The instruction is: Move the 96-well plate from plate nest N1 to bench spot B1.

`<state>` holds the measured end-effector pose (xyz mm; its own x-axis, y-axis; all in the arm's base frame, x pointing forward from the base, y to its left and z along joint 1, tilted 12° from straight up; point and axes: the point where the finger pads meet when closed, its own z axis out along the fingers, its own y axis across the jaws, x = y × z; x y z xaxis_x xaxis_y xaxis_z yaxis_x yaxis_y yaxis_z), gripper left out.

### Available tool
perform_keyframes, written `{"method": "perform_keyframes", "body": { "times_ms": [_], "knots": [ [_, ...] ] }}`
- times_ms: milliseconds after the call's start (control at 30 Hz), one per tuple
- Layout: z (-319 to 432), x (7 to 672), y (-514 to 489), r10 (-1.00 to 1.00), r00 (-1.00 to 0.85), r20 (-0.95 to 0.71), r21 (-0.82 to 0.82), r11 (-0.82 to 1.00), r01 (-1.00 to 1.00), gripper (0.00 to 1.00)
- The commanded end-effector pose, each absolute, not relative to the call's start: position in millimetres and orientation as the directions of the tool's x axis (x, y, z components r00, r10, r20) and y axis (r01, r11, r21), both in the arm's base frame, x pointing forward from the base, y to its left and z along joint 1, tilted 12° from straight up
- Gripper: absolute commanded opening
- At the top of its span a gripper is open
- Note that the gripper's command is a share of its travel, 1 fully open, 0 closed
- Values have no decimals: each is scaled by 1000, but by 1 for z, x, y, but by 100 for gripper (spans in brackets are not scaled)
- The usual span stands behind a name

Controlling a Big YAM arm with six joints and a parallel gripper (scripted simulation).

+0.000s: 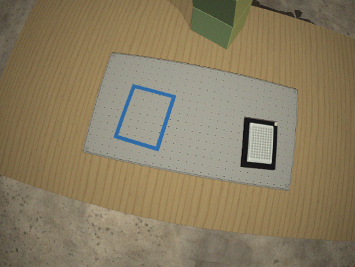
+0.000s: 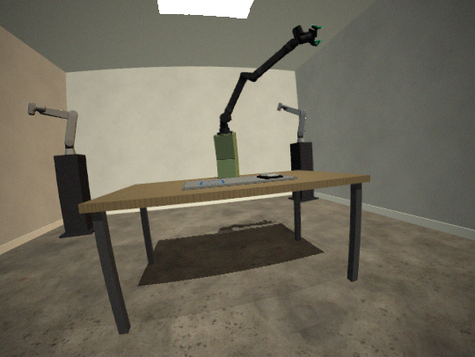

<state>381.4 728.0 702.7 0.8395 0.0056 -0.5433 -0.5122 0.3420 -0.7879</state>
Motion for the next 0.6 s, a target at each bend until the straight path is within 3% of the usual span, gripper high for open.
{"method": "perform_keyframes", "body": {
  "times_ms": [0,533,567],
  "knots": [
    [713,376,723,14,844,-536,-787,351,-507,100],
    [713,376,723,14,844,-536,-787,351,-507,100],
    [743,369,705,28,835,-550,-765,385,-516,100]
  ]
}}
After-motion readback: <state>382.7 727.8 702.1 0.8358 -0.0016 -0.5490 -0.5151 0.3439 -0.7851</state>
